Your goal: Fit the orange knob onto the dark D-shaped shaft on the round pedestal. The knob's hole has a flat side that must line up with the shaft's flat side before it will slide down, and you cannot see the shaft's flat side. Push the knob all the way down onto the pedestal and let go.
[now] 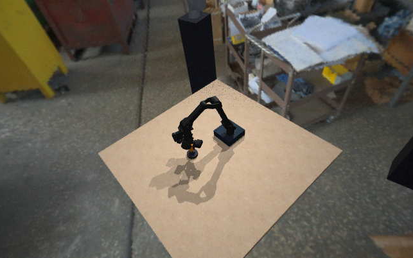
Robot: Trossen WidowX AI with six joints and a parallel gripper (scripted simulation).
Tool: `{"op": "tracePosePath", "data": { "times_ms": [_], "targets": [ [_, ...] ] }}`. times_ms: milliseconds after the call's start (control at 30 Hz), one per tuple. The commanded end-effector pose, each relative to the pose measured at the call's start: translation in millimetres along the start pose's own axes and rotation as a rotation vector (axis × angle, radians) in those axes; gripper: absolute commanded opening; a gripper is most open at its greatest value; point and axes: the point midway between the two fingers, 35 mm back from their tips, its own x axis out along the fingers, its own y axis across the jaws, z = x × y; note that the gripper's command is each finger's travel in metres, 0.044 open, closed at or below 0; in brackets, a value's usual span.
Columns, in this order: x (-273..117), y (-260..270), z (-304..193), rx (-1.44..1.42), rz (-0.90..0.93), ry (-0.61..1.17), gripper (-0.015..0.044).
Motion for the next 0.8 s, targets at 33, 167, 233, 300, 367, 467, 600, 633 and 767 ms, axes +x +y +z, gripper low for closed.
{"op": "tracePosePath", "data": {
  "times_ms": [33, 167, 233, 300, 367, 467, 600, 633, 767],
  "targets": [
    [-3.5, -3.9, 3.6, -0.122, -0.008, -0.005, 0.0000],
    [-3.3, -6.0, 5.7, -0.122, -0.008, -0.005, 0.0000],
    [0.8, -5.9, 5.6, -0.122, -0.008, -0.005, 0.0000],
    [2.6, -6.1, 5.7, -0.122, -0.008, -0.005, 0.0000],
    [2.1, -6.2, 5.9, -0.122, -0.008, -0.005, 0.0000],
    [2.1, -6.2, 5.9, -0.122, -0.008, -0.005, 0.0000],
    [-0.1, -6.5, 6.1, -0.122, -0.008, -0.005, 0.0000],
    [-0.6, -6.3, 6.0, -0.122, -0.008, -0.005, 0.0000],
    [-2.8, -5.8, 5.5, -0.131, -0.008, -0.005, 0.0000]
  ]
}}
